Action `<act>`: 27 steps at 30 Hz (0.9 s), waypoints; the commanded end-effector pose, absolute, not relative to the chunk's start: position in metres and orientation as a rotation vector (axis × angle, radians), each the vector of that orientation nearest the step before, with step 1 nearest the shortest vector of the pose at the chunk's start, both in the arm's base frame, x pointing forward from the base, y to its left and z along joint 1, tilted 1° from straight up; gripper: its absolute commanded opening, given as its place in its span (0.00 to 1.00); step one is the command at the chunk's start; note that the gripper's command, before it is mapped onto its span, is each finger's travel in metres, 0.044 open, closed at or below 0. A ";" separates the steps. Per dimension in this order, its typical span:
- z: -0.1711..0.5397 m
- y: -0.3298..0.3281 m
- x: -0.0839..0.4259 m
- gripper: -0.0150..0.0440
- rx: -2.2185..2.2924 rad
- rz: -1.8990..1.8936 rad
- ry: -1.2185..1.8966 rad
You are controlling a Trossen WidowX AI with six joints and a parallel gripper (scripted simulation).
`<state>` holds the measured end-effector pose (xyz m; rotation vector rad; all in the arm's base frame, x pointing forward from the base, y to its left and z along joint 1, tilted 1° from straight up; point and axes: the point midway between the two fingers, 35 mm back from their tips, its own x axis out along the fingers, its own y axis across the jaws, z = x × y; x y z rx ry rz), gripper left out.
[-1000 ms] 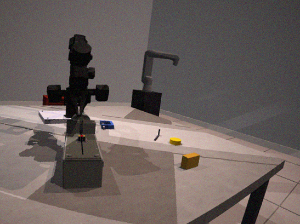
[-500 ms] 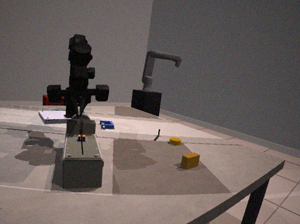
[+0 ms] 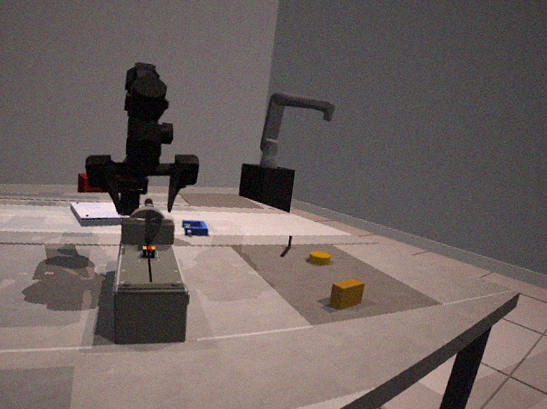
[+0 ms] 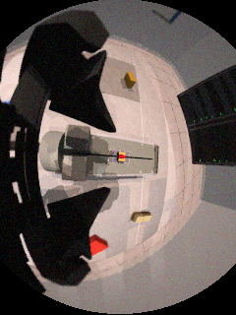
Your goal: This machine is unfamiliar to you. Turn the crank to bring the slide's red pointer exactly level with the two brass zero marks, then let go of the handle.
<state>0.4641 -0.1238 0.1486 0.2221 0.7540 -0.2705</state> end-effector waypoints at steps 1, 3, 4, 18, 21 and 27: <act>0.149 -0.124 0.464 1.00 0.221 -0.271 0.754; 0.149 -0.124 0.464 0.91 0.221 -0.271 0.754; 0.149 -0.124 0.464 0.87 0.221 -0.271 0.754; 0.149 -0.124 0.464 0.25 0.221 -0.271 0.754; 0.149 -0.124 0.464 0.25 0.221 -0.271 0.754; 0.149 -0.124 0.464 0.25 0.222 -0.271 0.754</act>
